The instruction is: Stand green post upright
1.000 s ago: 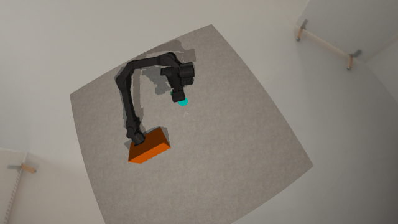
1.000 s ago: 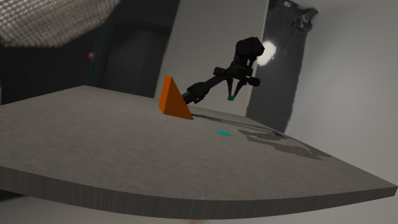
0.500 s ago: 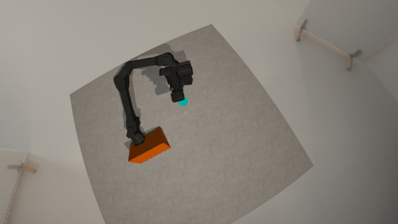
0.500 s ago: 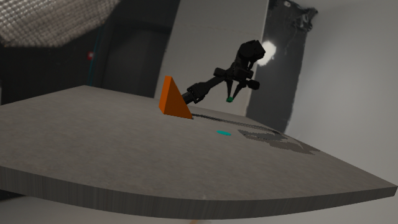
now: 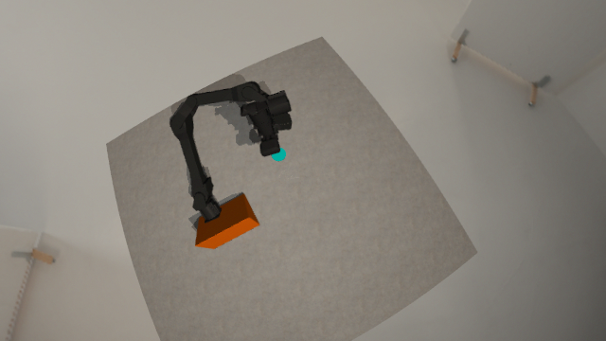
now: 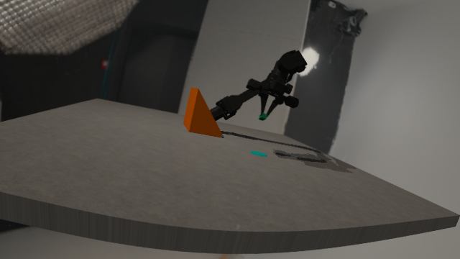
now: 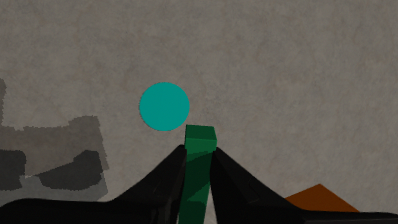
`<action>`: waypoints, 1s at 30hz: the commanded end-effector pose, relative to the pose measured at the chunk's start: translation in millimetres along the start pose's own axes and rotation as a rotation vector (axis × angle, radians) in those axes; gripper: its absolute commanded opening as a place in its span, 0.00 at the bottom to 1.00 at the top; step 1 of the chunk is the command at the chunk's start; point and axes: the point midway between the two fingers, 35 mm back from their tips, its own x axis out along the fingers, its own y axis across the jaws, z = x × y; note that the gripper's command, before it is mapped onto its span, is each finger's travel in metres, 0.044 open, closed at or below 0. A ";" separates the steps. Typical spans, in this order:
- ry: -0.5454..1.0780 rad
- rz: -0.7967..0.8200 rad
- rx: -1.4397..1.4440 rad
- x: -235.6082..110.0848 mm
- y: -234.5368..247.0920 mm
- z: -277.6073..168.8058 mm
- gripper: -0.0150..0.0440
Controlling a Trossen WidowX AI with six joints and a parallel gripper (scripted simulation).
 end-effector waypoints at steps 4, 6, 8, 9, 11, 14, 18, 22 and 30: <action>-0.031 -0.040 -0.004 2.8 -1.6 -1.2 0.29; -0.039 -0.049 -0.006 3.6 -1.9 -1.4 0.29; -0.046 -0.058 -0.007 4.5 -2.3 -1.5 0.29; -0.050 -0.063 -0.008 4.9 -2.4 -1.6 0.29; -0.058 -0.071 -0.009 5.8 -2.8 -1.7 0.29; -0.070 -0.084 -0.011 7.0 -3.3 -1.9 0.29; -0.086 -0.100 -0.013 8.5 -3.9 -2.1 0.29; -0.103 -0.116 -0.015 9.9 -4.5 -2.2 0.29; -0.139 -0.147 -0.019 12.6 -5.5 -2.3 0.29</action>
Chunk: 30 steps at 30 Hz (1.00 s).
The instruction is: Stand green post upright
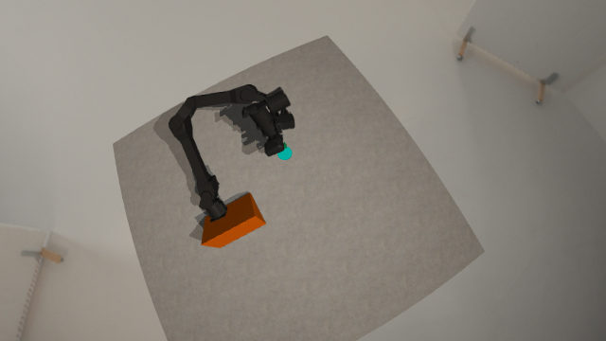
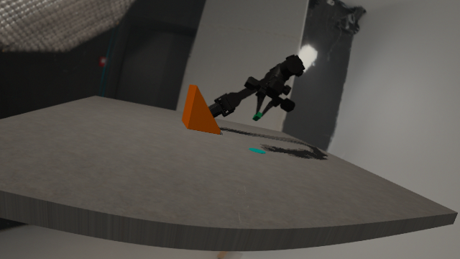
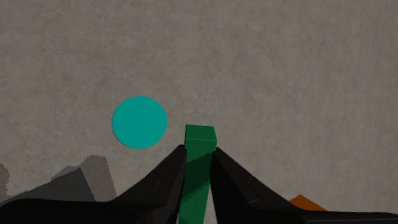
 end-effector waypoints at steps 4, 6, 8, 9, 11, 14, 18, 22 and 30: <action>-0.041 -0.032 0.000 1.5 -0.8 -0.3 0.29; -0.051 -0.039 0.000 2.1 -1.0 -0.4 0.29; -0.061 -0.046 -0.001 2.7 -1.1 -0.4 0.29; -0.066 -0.050 -0.001 3.0 -1.2 -0.4 0.29; -0.076 -0.056 -0.001 3.5 -1.3 -0.4 0.29; -0.091 -0.066 -0.001 4.2 -1.4 -0.4 0.29; -0.111 -0.078 -0.001 5.2 -1.6 -0.4 0.29; -0.133 -0.090 -0.001 6.0 -1.7 -0.3 0.29; -0.176 -0.111 0.001 7.4 -1.9 -0.1 0.29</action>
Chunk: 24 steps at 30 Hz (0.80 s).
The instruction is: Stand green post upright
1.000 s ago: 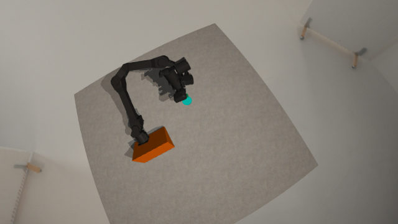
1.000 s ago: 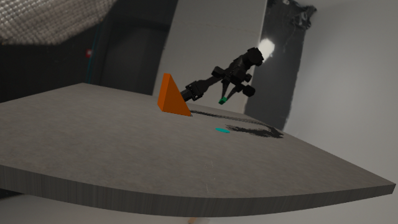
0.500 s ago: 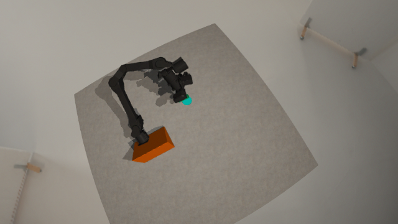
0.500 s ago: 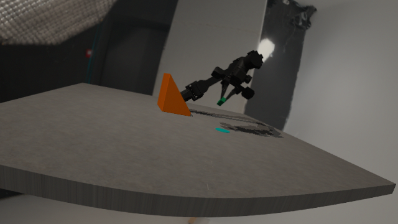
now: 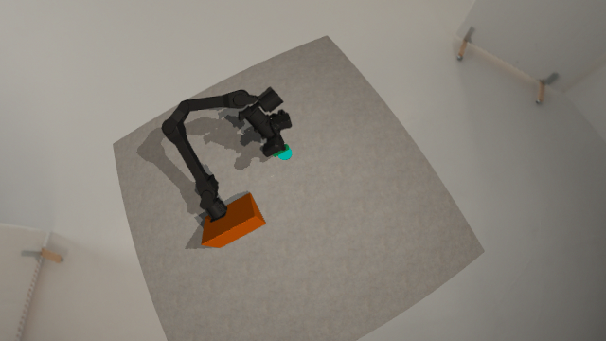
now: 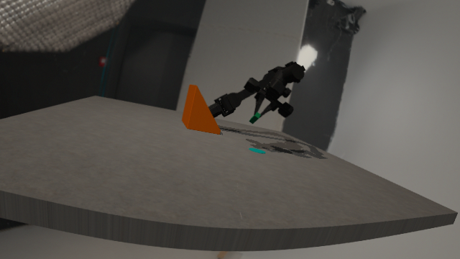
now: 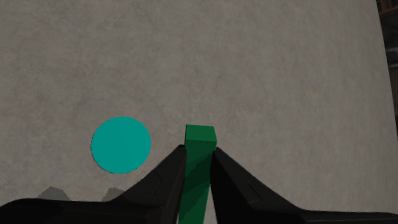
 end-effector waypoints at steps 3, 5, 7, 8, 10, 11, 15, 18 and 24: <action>-0.044 -0.020 0.005 0.1 -0.2 0.3 0.29; -0.055 -0.025 0.006 0.4 -0.2 0.3 0.29; -0.066 -0.030 0.007 0.6 -0.1 0.4 0.29; -0.072 -0.032 0.007 0.7 -0.1 0.4 0.29; -0.084 -0.036 0.009 1.0 0.0 0.5 0.29; -0.090 -0.038 0.009 1.1 0.0 0.5 0.29; -0.113 -0.046 0.012 1.4 0.1 0.6 0.29; -0.131 -0.051 0.014 1.6 0.3 0.7 0.29; -0.167 -0.061 0.019 1.9 0.6 0.9 0.29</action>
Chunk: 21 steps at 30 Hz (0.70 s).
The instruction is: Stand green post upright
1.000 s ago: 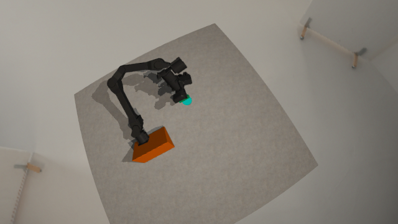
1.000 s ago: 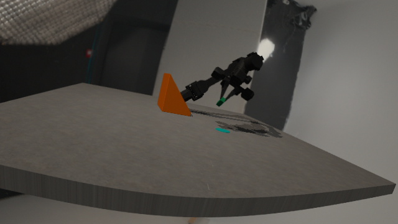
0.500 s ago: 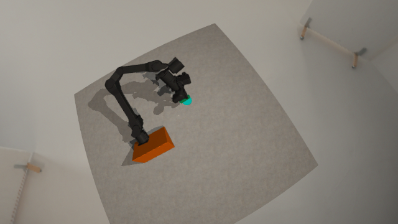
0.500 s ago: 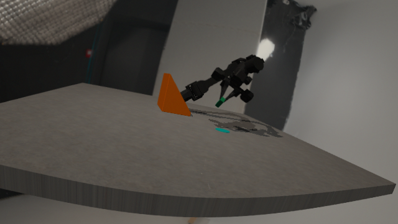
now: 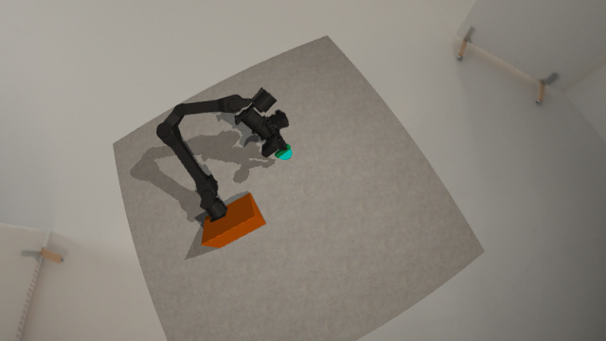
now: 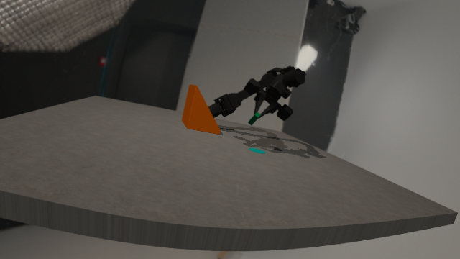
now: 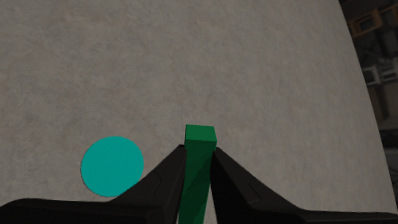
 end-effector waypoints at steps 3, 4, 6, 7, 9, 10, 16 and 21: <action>-0.048 -0.013 0.010 -0.8 0.1 0.7 0.29; -0.054 -0.014 0.011 -0.8 0.2 0.7 0.29; -0.066 -0.017 0.013 -0.8 0.4 0.8 0.29; -0.072 -0.018 0.014 -0.8 0.4 0.8 0.29; -0.085 -0.020 0.016 -0.9 0.6 0.9 0.29; -0.091 -0.021 0.018 -0.9 0.7 1.0 0.29; -0.129 -0.027 0.026 -1.2 1.2 1.2 0.29; -0.160 -0.030 0.033 -1.6 1.6 1.4 0.29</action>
